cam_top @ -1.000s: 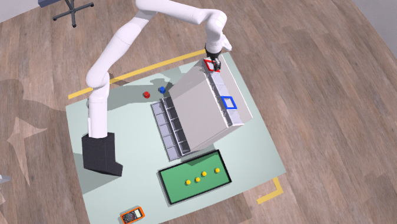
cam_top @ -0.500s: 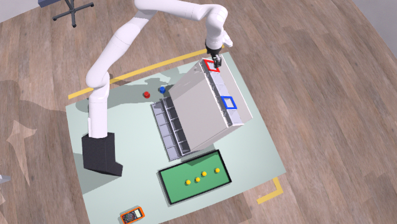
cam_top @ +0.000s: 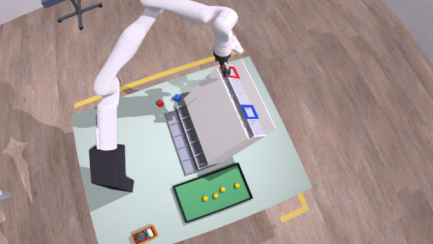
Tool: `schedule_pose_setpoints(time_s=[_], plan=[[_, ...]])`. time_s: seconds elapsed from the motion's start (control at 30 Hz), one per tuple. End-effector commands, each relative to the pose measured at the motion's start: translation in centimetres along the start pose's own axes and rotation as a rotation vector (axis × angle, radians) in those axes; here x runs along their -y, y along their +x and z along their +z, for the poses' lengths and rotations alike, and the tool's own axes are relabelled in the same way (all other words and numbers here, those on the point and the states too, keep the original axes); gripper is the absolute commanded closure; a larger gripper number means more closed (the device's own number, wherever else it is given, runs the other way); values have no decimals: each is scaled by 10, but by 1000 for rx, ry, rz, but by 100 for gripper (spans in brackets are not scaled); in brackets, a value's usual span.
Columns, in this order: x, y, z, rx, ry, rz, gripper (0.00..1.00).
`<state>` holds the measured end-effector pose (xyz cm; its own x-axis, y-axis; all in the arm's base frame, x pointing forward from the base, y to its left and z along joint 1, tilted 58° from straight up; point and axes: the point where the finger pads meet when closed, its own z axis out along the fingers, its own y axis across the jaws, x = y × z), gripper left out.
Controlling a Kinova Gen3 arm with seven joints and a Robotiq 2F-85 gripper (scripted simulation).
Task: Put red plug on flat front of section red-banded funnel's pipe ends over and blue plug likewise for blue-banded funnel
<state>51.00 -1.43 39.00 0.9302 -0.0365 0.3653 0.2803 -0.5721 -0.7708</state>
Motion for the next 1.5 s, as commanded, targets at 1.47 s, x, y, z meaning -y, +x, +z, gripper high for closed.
schedule_pose_setpoints(time_s=[1.47], plan=[[-152,-247,80,1,-12,8,0]])
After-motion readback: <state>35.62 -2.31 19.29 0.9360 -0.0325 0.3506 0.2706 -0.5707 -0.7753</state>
